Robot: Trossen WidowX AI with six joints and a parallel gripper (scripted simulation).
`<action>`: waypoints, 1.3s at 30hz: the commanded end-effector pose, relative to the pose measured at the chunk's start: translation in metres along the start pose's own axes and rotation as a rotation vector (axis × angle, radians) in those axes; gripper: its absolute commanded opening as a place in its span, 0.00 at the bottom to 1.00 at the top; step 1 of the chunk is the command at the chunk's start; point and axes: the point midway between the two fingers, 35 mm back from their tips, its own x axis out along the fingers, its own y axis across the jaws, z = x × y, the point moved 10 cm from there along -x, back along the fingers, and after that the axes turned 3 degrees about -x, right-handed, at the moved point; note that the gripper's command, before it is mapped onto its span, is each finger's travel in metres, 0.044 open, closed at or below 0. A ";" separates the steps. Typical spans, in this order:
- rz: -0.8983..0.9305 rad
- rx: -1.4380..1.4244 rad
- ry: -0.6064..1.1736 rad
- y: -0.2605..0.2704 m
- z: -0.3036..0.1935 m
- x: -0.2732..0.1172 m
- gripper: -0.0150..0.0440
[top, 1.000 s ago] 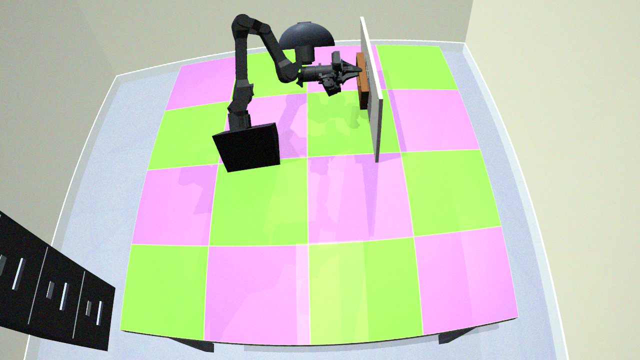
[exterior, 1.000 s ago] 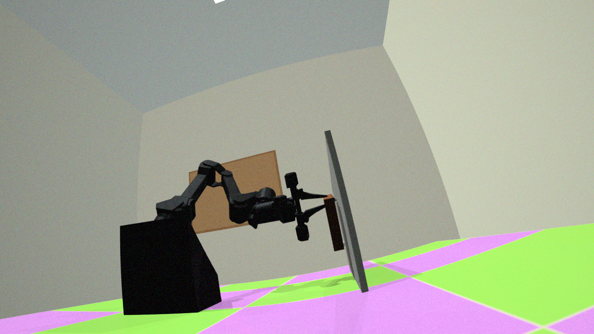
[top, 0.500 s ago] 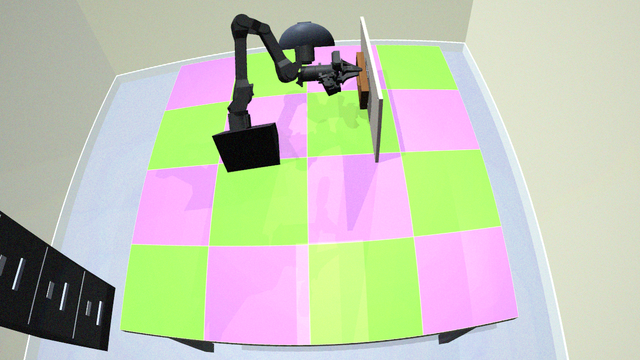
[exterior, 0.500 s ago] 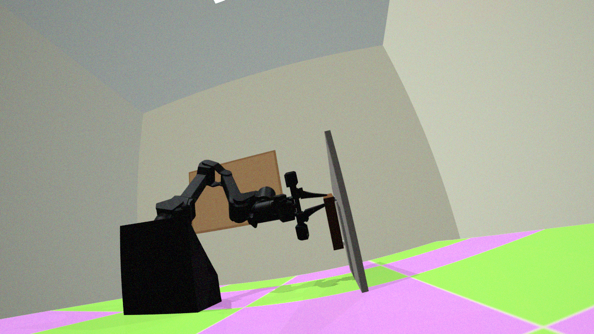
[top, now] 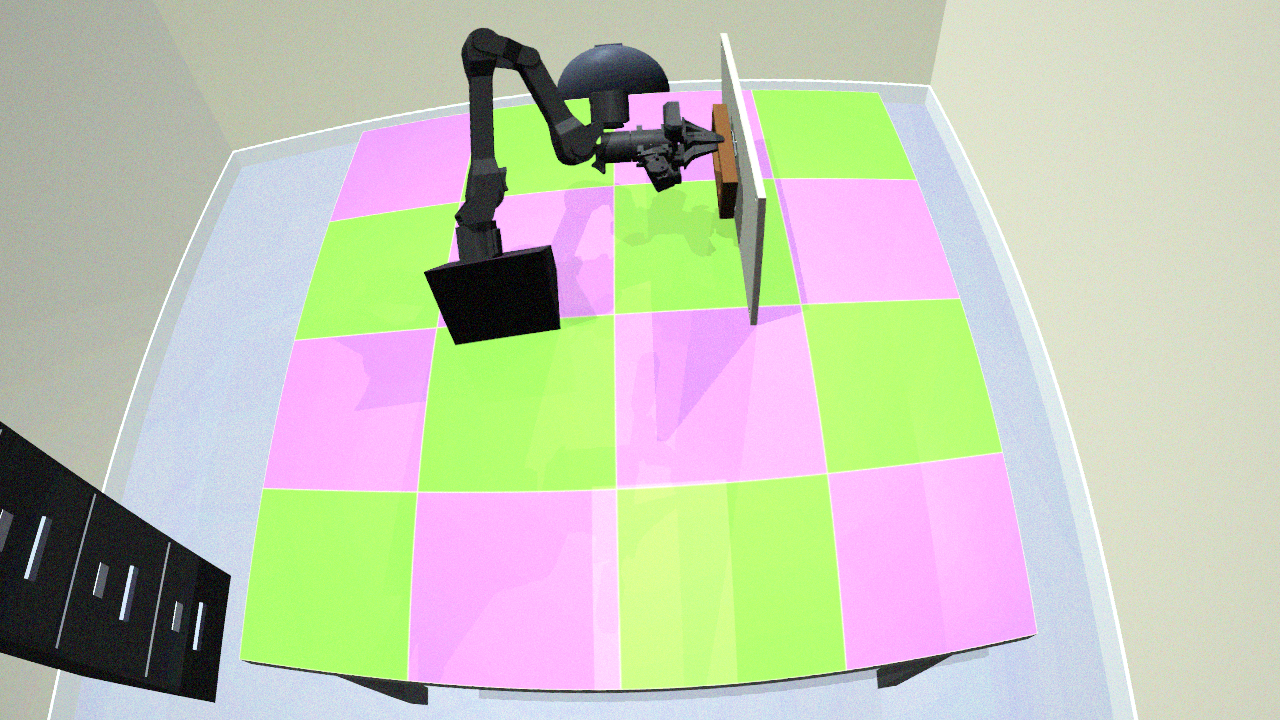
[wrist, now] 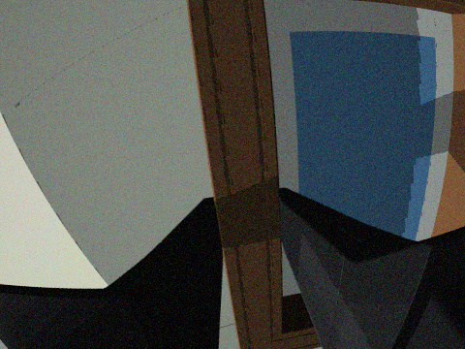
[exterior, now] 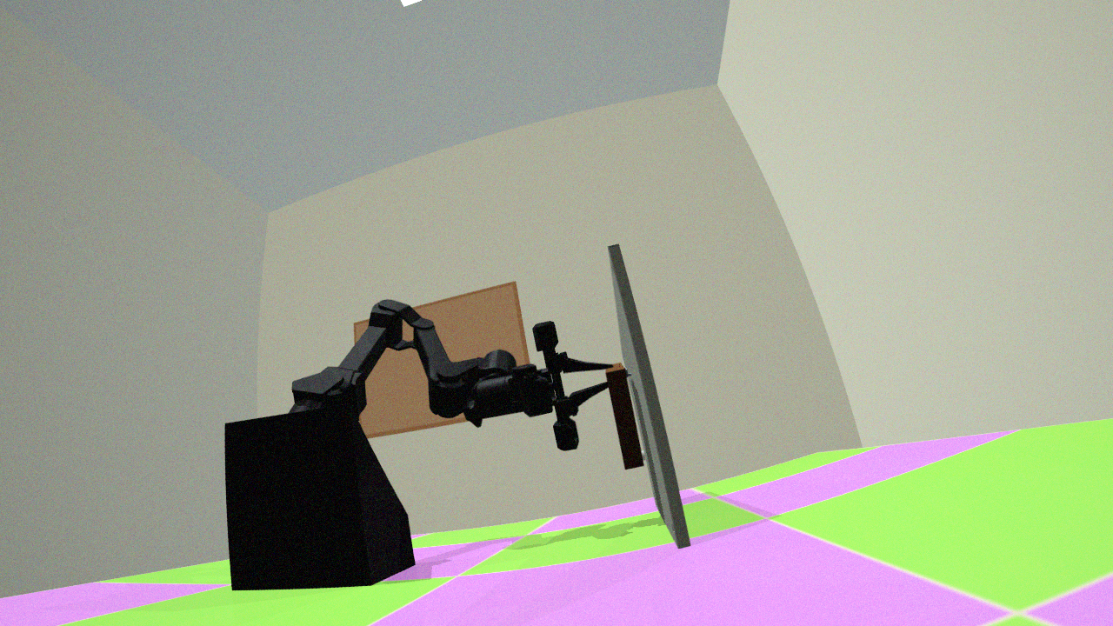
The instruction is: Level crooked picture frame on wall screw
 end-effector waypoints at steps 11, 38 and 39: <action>0.015 -0.001 0.001 0.003 -0.002 0.000 0.25; 0.015 -0.001 0.001 0.002 -0.008 0.000 0.25; 0.015 -0.001 0.001 0.001 -0.008 0.000 0.25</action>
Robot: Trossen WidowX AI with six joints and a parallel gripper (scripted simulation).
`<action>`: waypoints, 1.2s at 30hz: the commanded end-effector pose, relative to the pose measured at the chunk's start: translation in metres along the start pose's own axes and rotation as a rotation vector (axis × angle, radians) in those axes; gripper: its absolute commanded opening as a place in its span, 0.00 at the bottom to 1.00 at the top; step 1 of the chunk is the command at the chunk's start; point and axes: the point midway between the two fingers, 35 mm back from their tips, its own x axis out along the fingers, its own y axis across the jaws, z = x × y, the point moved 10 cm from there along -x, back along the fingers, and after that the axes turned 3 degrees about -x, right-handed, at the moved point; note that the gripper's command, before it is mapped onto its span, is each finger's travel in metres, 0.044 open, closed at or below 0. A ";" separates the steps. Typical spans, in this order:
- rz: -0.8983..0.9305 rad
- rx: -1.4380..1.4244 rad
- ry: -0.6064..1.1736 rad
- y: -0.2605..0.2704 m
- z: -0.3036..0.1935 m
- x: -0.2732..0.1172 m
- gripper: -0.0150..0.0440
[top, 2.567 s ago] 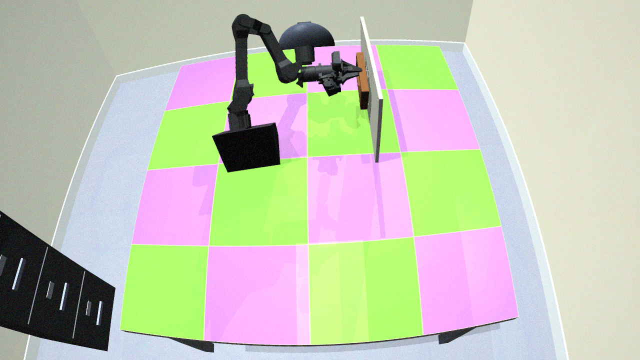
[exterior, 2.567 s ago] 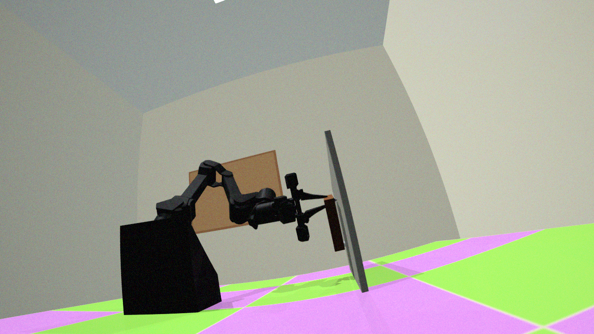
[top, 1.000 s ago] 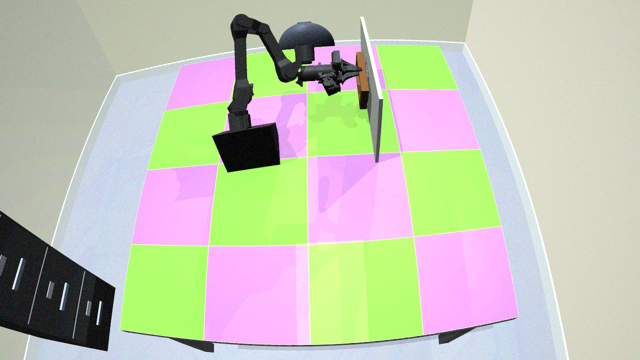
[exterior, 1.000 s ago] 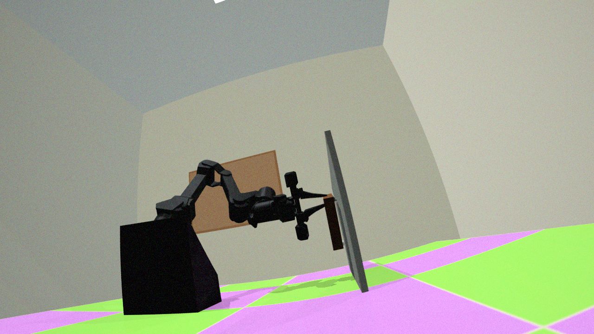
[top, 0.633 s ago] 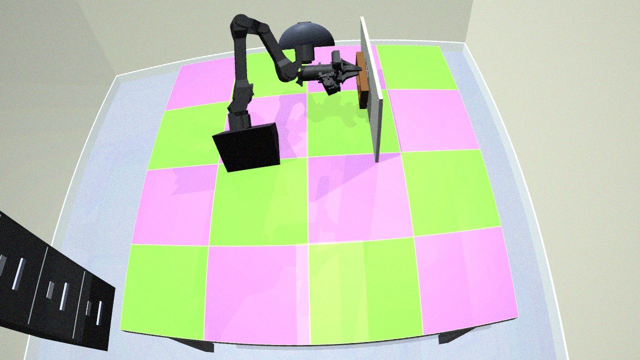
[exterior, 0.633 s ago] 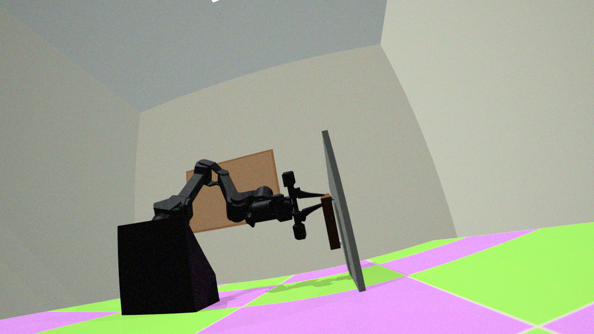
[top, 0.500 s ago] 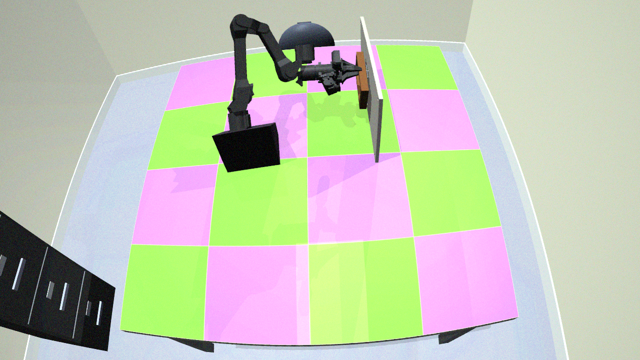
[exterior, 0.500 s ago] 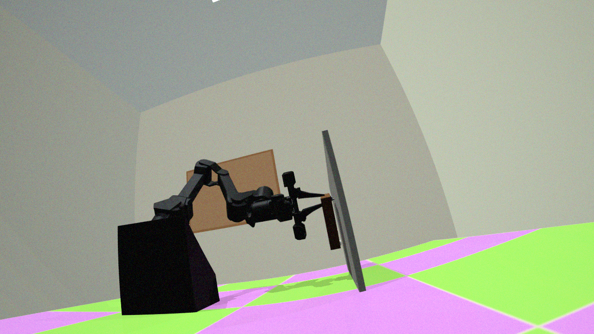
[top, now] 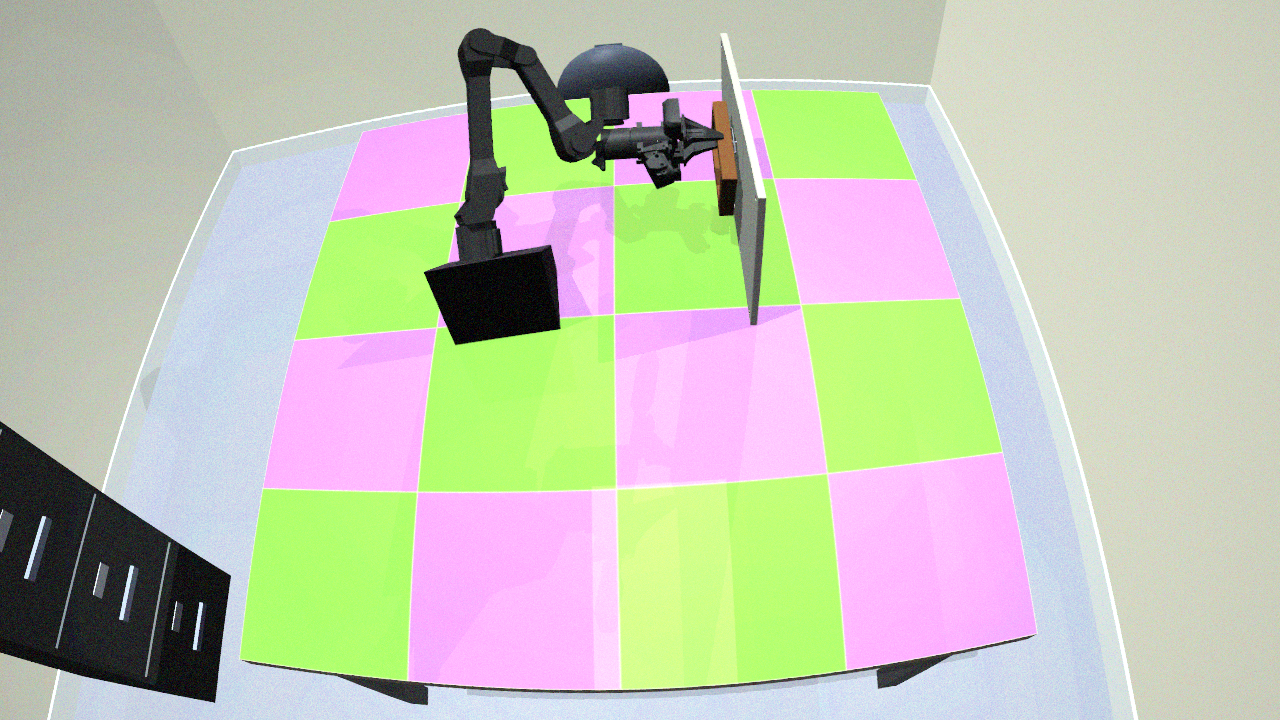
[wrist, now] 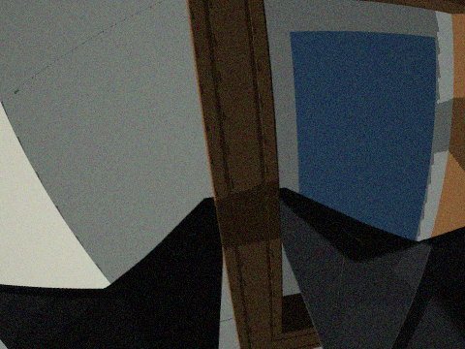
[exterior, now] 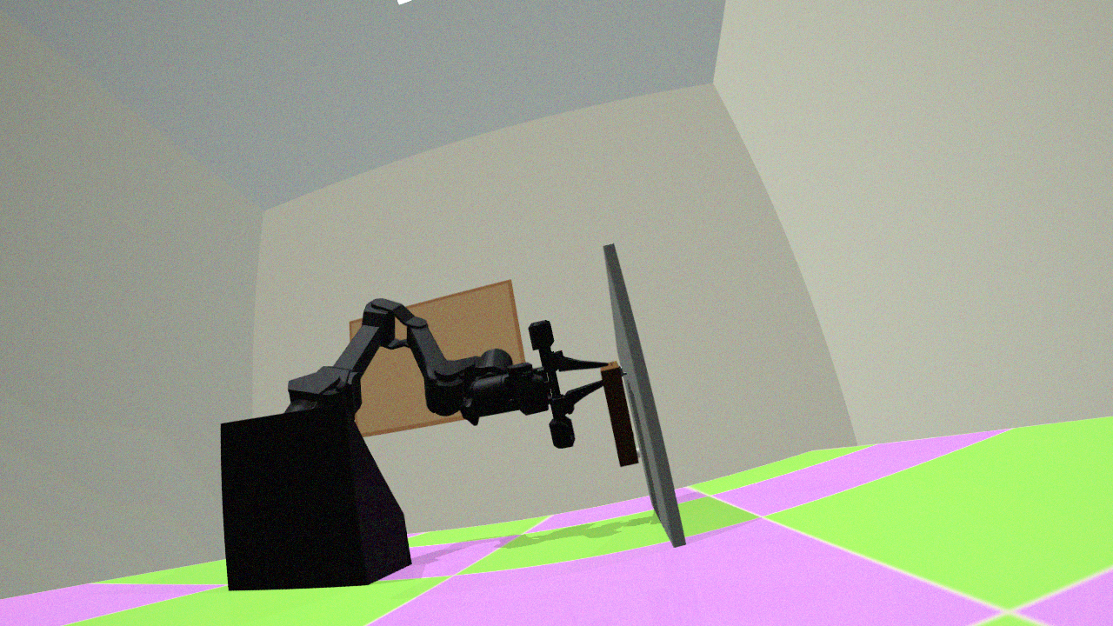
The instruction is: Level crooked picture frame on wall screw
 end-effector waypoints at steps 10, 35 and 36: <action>0.013 0.001 0.005 0.001 -0.002 0.001 0.25; 0.009 0.002 0.005 -0.006 -0.002 0.000 0.25; 0.009 0.002 0.005 -0.006 -0.002 0.000 0.25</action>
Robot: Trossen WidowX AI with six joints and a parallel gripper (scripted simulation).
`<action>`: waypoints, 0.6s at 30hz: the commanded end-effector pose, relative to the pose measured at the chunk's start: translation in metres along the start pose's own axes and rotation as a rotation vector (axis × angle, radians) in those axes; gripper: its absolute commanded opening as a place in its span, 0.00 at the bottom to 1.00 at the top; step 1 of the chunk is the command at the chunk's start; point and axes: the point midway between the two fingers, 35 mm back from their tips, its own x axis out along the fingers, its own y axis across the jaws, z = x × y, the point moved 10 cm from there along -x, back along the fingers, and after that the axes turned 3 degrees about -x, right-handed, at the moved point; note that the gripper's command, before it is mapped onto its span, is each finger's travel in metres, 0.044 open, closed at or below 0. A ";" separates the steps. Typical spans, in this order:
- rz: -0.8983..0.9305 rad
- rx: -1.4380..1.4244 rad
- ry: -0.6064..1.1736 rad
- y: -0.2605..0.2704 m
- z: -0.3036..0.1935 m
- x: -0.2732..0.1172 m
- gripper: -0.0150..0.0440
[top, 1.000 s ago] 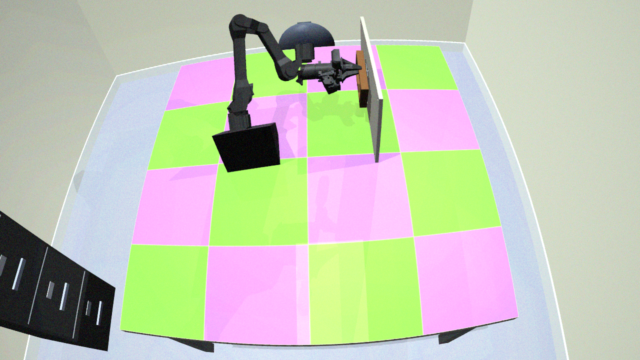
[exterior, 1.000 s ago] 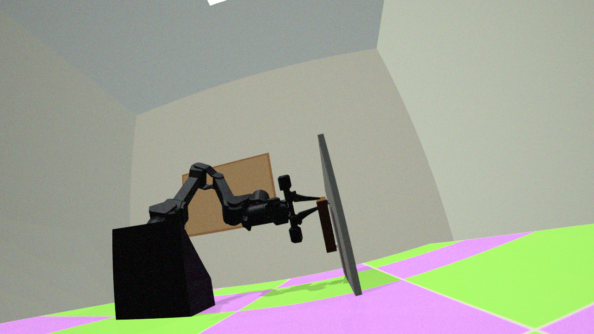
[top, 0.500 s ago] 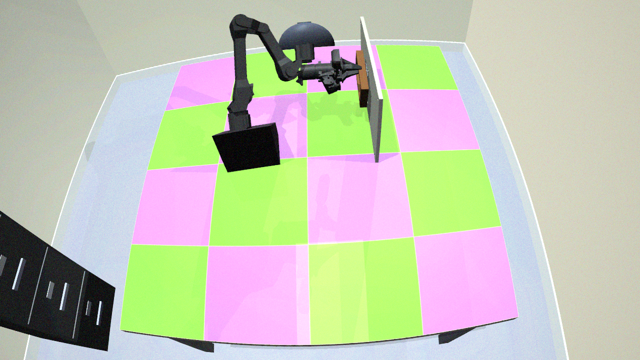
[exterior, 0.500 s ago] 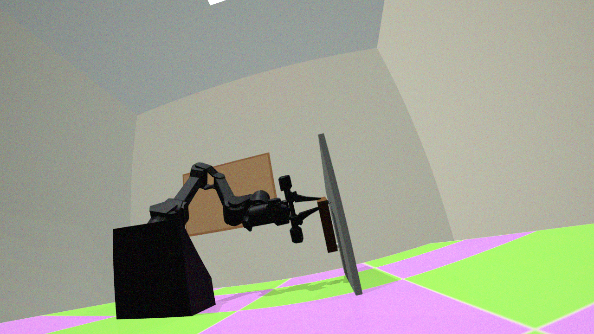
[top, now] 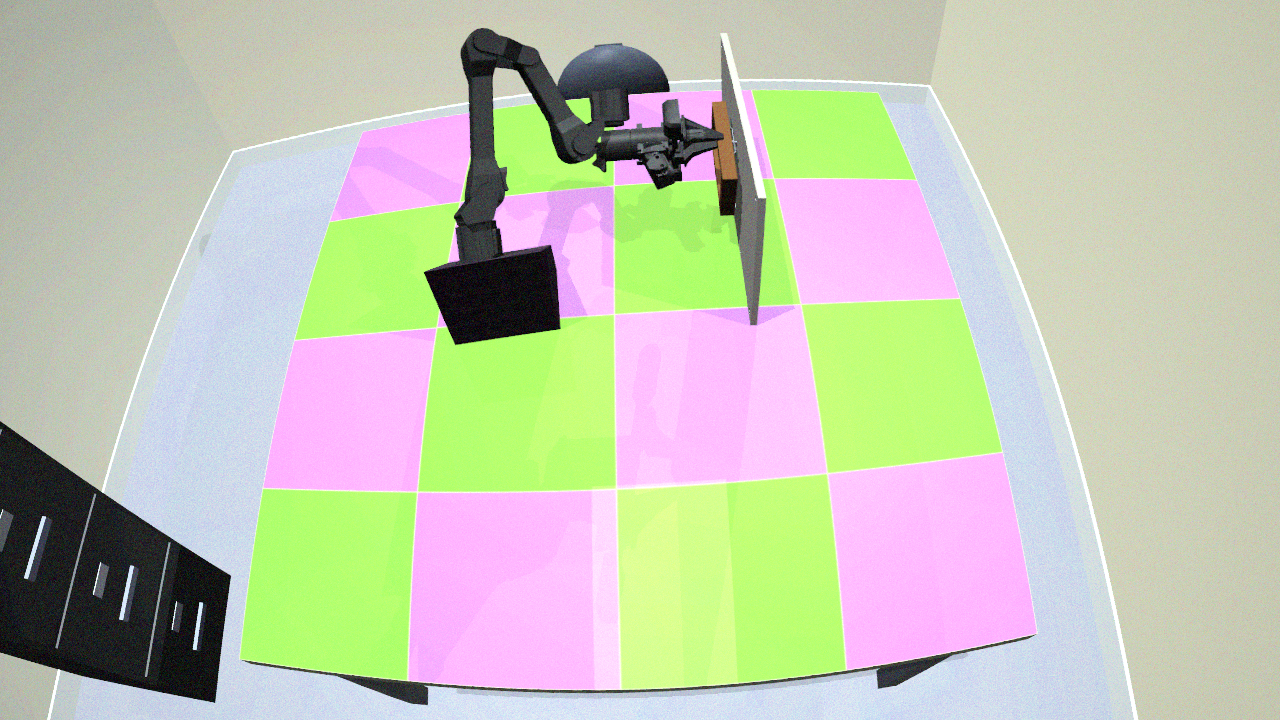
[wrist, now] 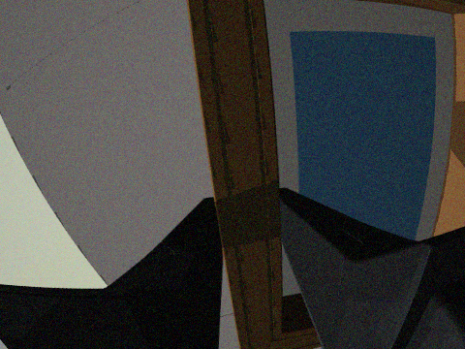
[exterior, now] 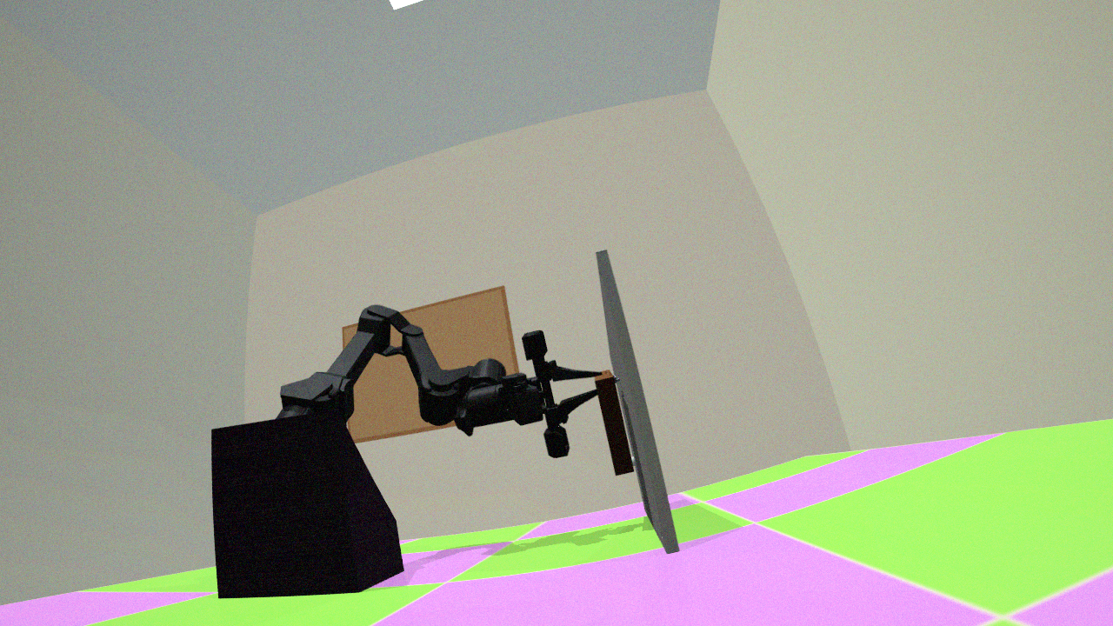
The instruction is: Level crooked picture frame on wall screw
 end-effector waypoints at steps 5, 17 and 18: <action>-0.001 0.000 0.001 0.000 0.000 0.000 0.25; 0.000 -0.017 0.000 -0.001 0.000 0.000 0.25; 0.000 -0.042 0.000 -0.001 0.000 0.000 0.25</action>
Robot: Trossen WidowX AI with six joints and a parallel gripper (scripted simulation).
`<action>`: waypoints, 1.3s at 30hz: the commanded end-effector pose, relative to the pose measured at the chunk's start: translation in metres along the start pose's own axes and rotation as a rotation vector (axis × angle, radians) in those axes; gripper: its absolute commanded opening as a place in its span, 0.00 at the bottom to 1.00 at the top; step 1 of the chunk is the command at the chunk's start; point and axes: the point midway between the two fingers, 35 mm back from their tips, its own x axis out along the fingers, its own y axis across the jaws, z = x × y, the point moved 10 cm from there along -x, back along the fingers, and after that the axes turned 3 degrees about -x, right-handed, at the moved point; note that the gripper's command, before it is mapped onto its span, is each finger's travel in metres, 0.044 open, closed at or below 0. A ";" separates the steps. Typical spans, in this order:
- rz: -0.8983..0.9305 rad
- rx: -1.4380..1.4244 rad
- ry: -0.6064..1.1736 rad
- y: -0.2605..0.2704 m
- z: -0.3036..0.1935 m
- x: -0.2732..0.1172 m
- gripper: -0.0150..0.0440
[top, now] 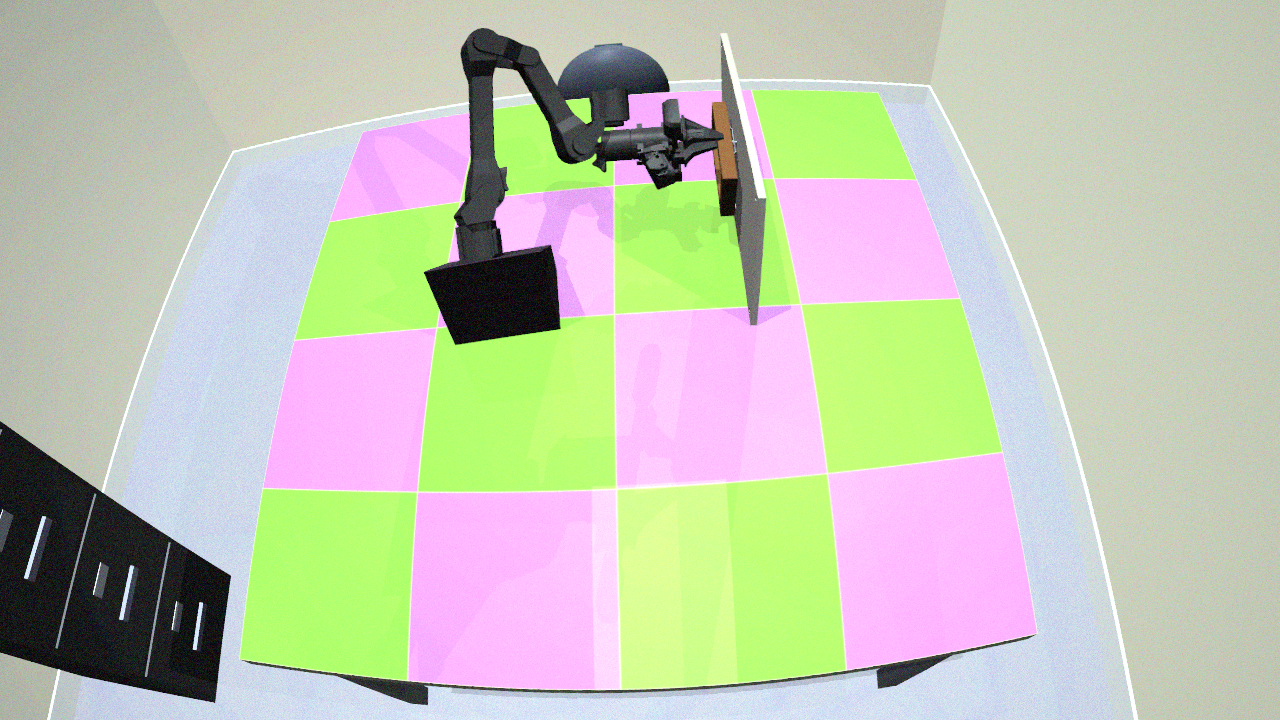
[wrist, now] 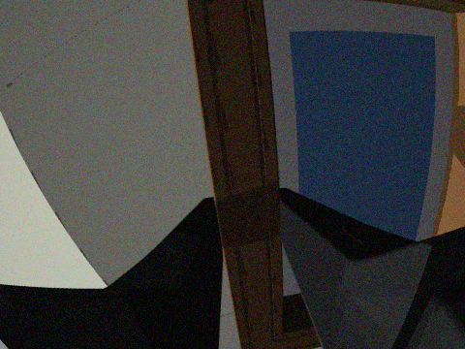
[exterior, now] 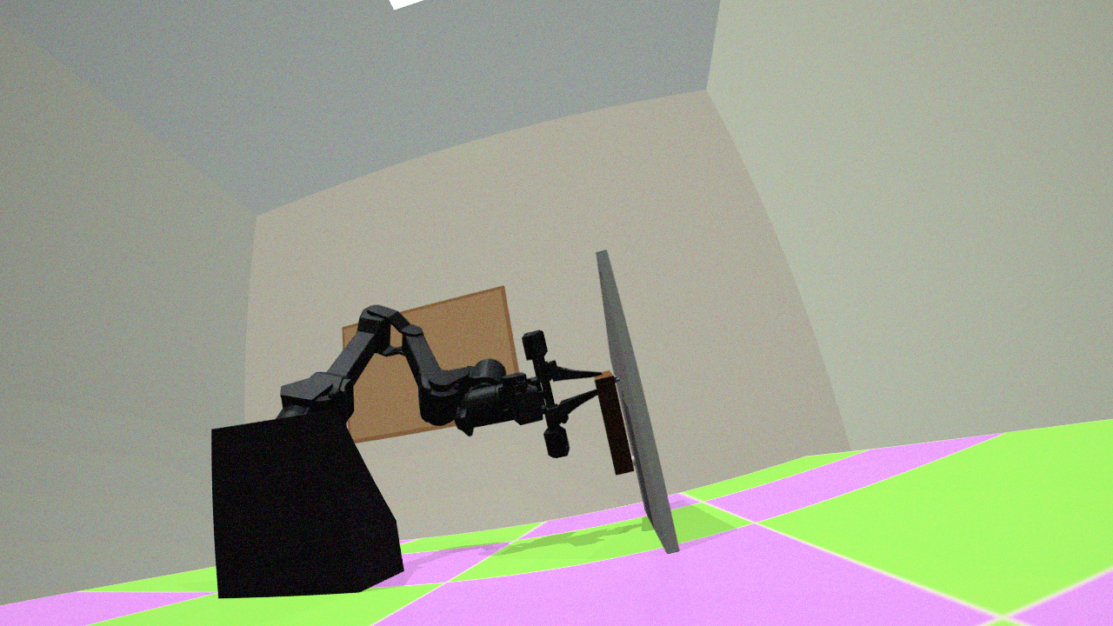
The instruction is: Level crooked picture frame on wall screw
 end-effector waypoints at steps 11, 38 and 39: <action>0.000 -0.088 0.001 -0.001 0.000 0.000 0.25; 0.000 -0.229 0.000 -0.001 -0.001 0.000 0.25; 0.000 -0.229 0.000 -0.001 -0.001 0.000 0.25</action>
